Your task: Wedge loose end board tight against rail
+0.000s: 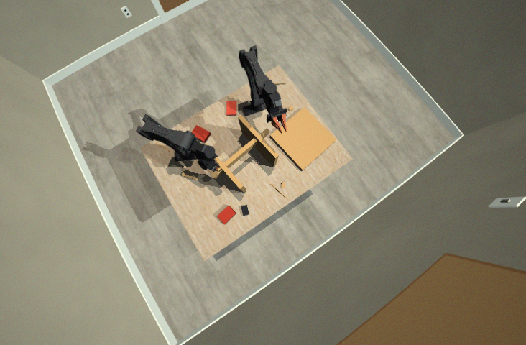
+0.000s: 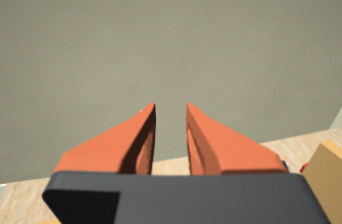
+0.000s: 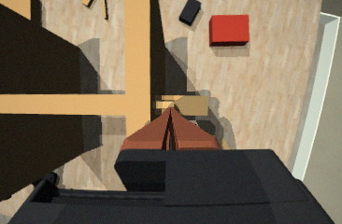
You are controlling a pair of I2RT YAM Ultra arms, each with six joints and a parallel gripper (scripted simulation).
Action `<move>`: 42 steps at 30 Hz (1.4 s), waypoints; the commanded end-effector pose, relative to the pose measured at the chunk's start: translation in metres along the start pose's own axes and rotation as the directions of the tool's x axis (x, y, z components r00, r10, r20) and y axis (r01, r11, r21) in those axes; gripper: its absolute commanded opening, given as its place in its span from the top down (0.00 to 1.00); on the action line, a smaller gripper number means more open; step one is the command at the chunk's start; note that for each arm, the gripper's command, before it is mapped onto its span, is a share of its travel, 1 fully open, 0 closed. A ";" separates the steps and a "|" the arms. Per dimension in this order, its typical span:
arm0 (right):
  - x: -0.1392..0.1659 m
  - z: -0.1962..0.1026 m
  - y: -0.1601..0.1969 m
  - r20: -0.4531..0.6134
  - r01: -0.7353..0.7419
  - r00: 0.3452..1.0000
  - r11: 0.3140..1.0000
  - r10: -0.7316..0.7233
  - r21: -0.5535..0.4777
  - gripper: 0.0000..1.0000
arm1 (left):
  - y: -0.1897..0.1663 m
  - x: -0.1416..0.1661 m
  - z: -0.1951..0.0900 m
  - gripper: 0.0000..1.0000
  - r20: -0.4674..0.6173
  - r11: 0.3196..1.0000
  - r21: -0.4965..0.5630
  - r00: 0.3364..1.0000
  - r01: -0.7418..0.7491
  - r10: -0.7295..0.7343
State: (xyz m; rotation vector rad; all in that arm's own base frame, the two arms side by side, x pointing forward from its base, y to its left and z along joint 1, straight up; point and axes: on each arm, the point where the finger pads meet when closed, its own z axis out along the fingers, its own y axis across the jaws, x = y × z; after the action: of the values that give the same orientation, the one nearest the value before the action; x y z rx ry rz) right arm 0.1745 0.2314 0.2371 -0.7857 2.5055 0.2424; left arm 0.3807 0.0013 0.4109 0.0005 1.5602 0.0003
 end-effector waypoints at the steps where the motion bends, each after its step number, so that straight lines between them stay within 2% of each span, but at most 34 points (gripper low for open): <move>1: -0.009 -0.029 0.001 0.056 -0.009 0.998 1.000 0.010 -0.019 1.00 | -0.002 -0.026 -0.007 0.79 0.068 1.000 0.001 0.998 0.003 -0.003; 7: -0.008 -0.051 0.001 0.059 -0.011 0.998 1.000 0.012 -0.020 1.00 | -0.002 -0.026 -0.007 0.79 0.068 1.000 0.001 0.998 0.003 -0.003; 12: -0.008 -0.048 0.004 0.021 -0.001 1.000 1.000 0.001 -0.002 1.00 | -0.002 -0.026 -0.007 0.79 0.068 1.000 0.001 0.998 0.003 -0.003; 24: -0.007 -0.084 0.001 0.038 -0.007 0.999 1.000 0.007 -0.009 1.00 | -0.002 -0.026 -0.007 0.79 0.068 1.000 0.001 0.998 0.003 -0.003; 42: -0.013 -0.079 0.000 0.040 -0.018 0.999 1.000 0.018 0.000 1.00 | -0.002 -0.026 -0.007 0.79 0.068 1.000 0.001 0.998 0.003 -0.003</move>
State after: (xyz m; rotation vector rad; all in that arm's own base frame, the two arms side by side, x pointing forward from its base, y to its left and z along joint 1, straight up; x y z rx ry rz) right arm 0.1464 0.2099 0.3038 -0.7709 2.4913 0.2563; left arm 0.3807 0.0013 0.4109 0.0005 1.5602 0.0003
